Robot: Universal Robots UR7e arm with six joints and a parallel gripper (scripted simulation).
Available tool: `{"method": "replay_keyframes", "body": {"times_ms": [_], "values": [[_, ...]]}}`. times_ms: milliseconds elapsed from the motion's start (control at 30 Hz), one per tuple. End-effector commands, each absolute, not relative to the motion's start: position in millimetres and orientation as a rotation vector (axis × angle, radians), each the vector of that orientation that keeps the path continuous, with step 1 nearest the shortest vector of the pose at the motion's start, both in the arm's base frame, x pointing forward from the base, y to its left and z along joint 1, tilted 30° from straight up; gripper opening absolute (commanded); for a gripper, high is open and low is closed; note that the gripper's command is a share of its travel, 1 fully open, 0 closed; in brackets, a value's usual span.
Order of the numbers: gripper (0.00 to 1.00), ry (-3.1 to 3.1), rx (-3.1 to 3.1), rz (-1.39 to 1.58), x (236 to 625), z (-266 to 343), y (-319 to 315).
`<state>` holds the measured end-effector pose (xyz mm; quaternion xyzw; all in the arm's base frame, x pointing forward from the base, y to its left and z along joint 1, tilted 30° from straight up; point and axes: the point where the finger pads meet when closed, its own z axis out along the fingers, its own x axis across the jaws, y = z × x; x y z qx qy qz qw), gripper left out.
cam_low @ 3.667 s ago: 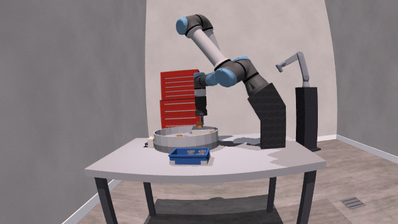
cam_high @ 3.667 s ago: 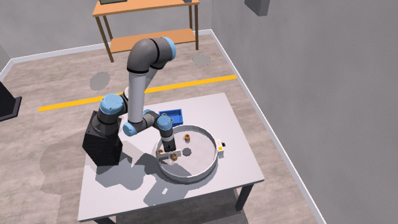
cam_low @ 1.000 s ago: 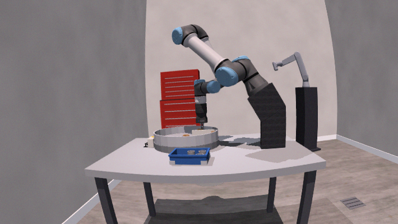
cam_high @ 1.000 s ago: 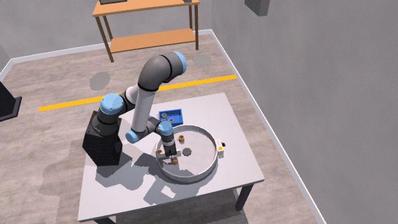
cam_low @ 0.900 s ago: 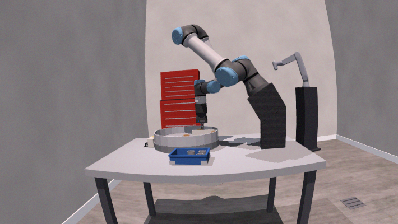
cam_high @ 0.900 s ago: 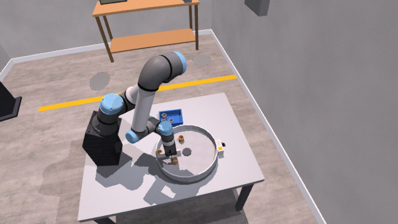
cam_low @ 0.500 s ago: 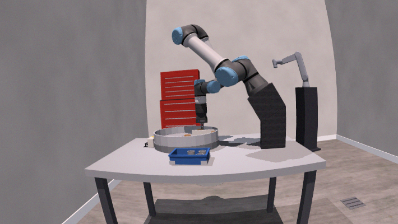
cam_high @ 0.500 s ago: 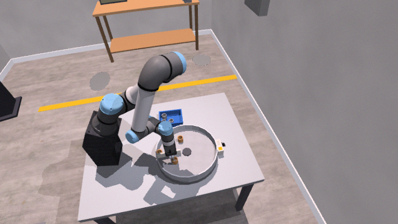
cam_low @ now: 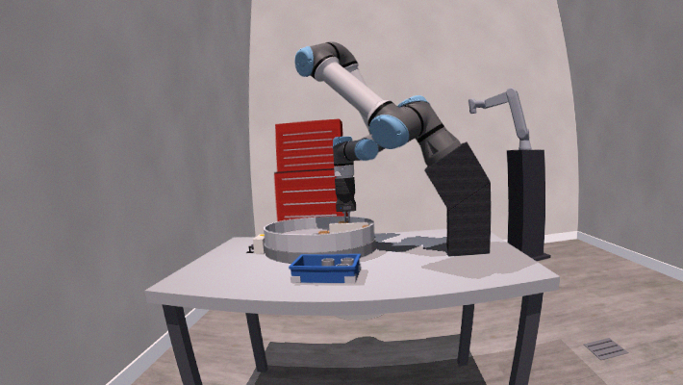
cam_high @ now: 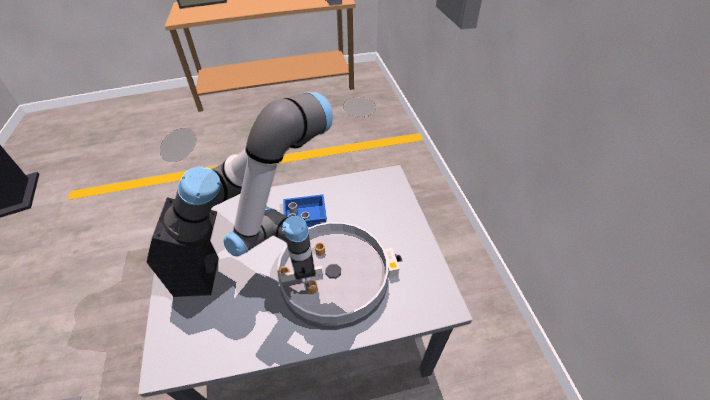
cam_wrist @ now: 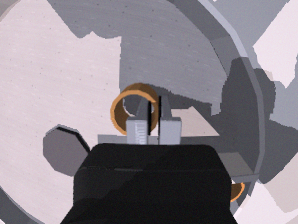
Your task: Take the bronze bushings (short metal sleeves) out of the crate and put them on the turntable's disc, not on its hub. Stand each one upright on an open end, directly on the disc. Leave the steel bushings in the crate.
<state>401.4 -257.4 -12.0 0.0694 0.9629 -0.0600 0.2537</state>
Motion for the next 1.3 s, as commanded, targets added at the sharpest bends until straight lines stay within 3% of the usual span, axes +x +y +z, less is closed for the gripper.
{"method": "replay_keyframes", "body": {"times_ms": [0,1267], "values": [[0.00,2.615,0.187,-0.166,403.3,-12.3,-258.9],[0.00,2.615,0.187,-0.166,405.7,-17.0,-259.4]]}}
